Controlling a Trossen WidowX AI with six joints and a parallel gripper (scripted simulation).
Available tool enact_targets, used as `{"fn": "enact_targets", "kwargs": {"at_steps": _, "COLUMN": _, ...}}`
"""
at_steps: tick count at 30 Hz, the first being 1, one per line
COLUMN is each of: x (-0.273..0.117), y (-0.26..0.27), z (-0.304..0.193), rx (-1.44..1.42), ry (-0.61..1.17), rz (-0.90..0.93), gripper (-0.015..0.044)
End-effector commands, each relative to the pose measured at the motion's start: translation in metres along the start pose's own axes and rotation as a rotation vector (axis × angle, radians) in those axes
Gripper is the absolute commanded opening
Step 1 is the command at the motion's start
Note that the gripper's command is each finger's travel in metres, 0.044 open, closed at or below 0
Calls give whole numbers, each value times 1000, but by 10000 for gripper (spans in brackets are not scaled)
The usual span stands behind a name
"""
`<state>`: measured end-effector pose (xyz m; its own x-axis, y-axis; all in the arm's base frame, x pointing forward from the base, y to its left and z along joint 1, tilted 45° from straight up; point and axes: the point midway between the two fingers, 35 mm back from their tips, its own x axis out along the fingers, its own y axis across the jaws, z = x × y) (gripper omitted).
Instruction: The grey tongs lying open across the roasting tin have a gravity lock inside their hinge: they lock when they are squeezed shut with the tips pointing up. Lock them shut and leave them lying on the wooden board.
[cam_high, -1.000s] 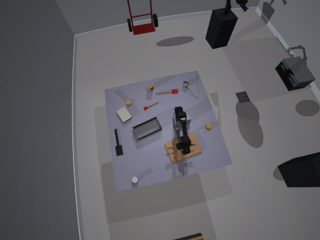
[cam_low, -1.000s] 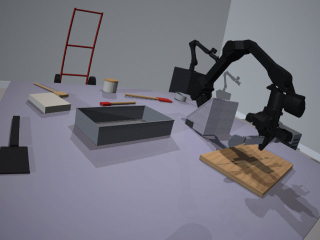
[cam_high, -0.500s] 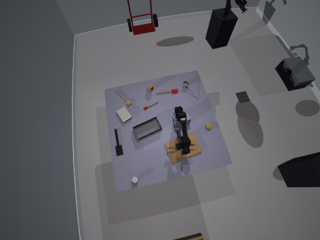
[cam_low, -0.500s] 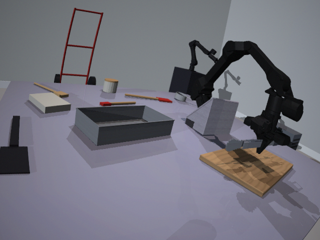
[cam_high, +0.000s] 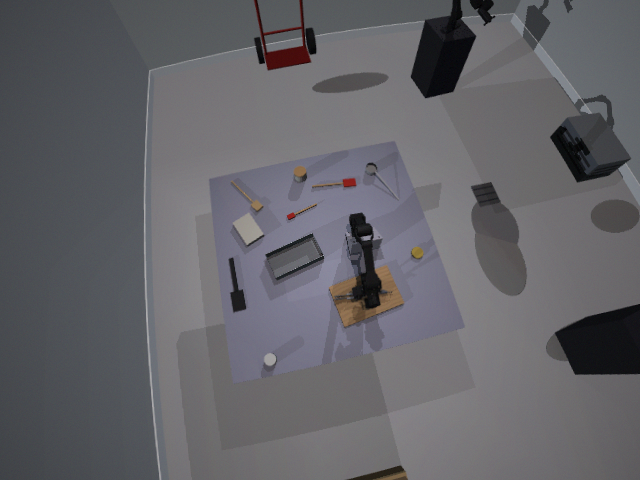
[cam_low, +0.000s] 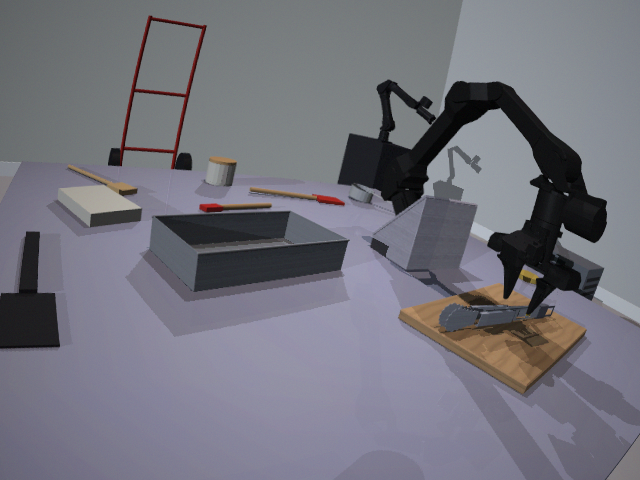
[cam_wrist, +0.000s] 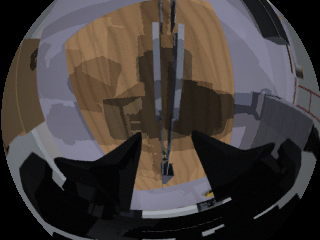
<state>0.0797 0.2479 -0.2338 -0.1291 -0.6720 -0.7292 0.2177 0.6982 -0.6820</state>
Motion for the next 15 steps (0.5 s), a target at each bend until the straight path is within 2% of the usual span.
{"fn": "enact_targets", "kwargs": {"at_steps": 1, "x": 0, "y": 0, "z": 0, "rx": 0, "ry": 0, "rz": 0, "gripper": 375}}
{"fn": "enact_targets", "kwargs": {"at_steps": 4, "x": 0, "y": 0, "z": 0, "rx": 0, "ry": 0, "rz": 0, "gripper": 440}}
{"fn": "enact_targets", "kwargs": {"at_steps": 9, "x": -19, "y": 1, "z": -19, "rx": -2, "ry": 1, "rz": 5, "gripper": 440}}
{"fn": "enact_targets", "kwargs": {"at_steps": 15, "x": -80, "y": -14, "z": -96, "rx": -12, "ry": 3, "rz": 9, "gripper": 440}}
